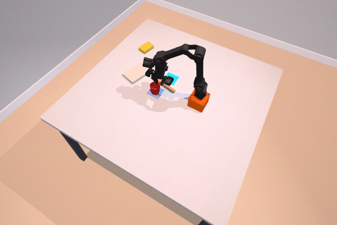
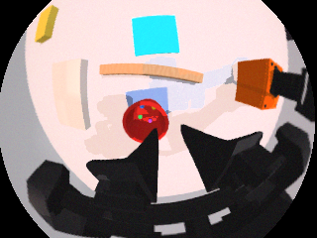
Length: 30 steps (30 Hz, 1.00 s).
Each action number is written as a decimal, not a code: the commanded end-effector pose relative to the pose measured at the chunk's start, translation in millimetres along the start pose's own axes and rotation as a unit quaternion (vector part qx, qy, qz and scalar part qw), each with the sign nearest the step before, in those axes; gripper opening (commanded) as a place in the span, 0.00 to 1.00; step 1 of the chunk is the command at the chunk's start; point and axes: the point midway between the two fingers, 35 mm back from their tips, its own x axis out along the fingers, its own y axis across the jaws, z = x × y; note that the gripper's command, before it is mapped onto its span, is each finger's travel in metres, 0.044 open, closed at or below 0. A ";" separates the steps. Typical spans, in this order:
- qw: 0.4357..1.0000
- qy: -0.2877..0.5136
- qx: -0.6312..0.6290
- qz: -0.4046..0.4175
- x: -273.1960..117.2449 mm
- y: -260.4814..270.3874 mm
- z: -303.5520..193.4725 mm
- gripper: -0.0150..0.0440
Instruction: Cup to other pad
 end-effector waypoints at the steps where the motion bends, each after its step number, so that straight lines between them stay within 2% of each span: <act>1: 1.000 0.001 0.009 -0.004 -0.1 1.1 -2.4 0.50; 30: 1.000 0.001 0.009 -0.004 46.0 2.3 -2.9 0.50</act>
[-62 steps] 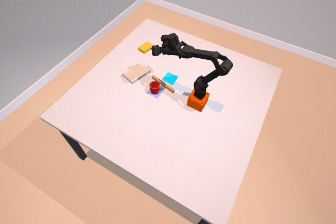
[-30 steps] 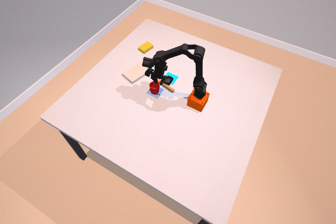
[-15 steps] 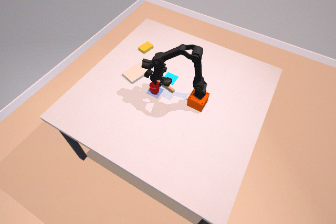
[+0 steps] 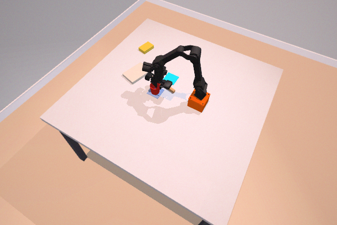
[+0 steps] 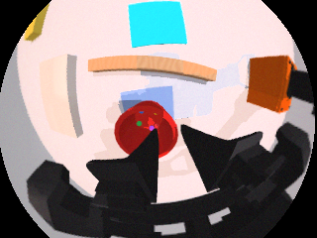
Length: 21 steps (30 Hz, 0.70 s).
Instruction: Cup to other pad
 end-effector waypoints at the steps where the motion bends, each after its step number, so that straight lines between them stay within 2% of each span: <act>1: 1.000 0.001 0.003 -0.003 9.0 -2.3 -0.1 0.50; 19: 1.000 0.001 0.003 -0.003 25.8 -3.9 0.1 0.50; 21: 1.000 0.000 0.000 -0.002 24.1 -2.7 0.4 0.42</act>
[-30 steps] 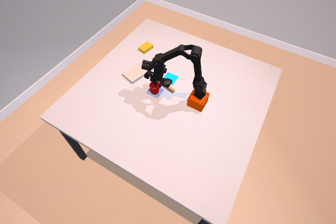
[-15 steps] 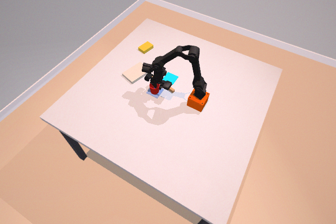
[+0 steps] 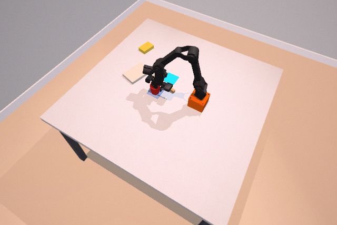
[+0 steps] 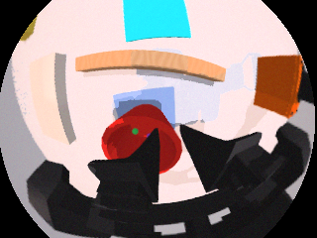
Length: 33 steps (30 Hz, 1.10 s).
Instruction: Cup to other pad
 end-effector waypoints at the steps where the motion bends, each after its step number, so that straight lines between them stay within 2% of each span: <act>1: 1.000 0.000 0.000 0.000 -0.2 0.2 -0.1 0.37; 12: 1.000 0.000 0.000 0.000 -0.2 0.2 -0.1 0.25; 33: 1.000 0.002 0.003 -0.001 -49.0 -4.4 2.3 0.25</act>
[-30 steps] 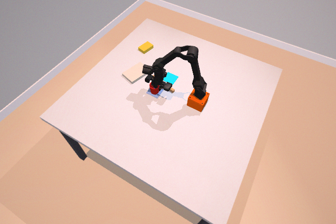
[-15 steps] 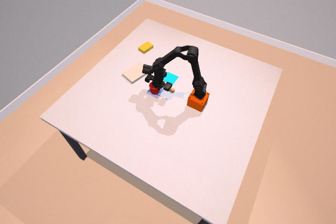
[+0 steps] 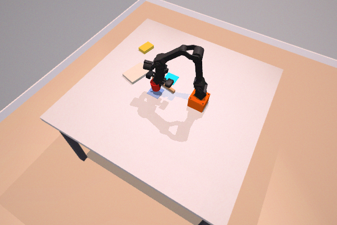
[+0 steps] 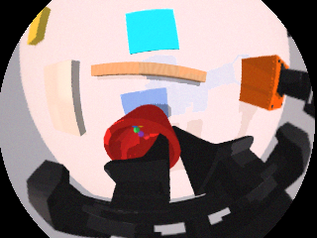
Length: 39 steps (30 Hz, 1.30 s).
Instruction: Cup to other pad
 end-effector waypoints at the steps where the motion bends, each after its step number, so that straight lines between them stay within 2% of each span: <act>1: 1.000 0.002 -0.002 0.002 -6.9 0.0 0.1 0.25; 25: 1.000 0.000 0.001 0.001 -5.0 -1.3 2.4 0.25; 39: 1.000 0.000 -0.001 0.001 -6.0 -4.8 28.7 0.25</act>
